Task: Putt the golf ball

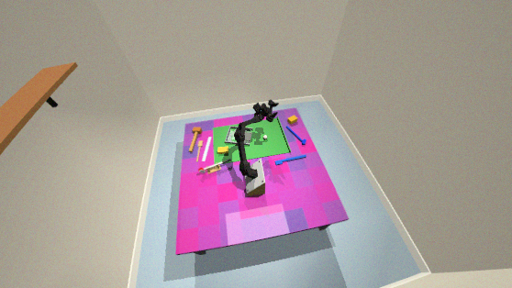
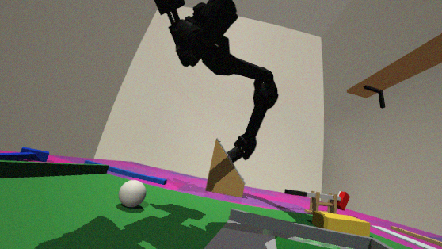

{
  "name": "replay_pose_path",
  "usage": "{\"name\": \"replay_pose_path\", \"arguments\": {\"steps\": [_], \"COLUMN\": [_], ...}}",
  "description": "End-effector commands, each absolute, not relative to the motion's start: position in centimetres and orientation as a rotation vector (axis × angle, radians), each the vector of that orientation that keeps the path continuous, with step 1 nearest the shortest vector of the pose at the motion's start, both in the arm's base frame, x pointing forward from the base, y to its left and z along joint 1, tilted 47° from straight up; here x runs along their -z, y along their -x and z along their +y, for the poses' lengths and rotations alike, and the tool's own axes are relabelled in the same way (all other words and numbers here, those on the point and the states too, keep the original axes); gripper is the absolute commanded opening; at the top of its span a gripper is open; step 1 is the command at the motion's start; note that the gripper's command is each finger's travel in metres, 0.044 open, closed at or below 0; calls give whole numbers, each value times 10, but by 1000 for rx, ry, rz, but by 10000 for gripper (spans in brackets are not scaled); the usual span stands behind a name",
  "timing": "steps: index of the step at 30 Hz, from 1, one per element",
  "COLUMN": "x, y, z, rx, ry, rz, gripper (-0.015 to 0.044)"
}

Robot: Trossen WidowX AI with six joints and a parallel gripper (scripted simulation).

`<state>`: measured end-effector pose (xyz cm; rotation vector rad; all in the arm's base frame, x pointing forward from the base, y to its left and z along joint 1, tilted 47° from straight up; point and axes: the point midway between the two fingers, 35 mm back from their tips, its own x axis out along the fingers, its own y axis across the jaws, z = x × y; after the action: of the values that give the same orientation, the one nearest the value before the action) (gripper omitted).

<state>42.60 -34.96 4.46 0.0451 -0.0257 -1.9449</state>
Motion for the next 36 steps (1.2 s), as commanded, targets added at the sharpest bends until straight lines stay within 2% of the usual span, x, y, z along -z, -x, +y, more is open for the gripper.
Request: {"name": "replay_pose_path", "arguments": {"steps": [1, 2, 11, 19, 27, 36], "x": [-45, -46, -57, -57, -59, -80], "y": [-427, -432, -492, -507, -475, -388], "z": [-349, -347, -282, -183, -67, 56], "rx": [1935, 1905, 1280, 606, -115, -894], "ry": [-42, -33, 183, 414, 617, 737], "rz": [-12, 28, 619, 938, 1036, 869], "gripper": [426, 440, 440, 440, 440, 440]}}
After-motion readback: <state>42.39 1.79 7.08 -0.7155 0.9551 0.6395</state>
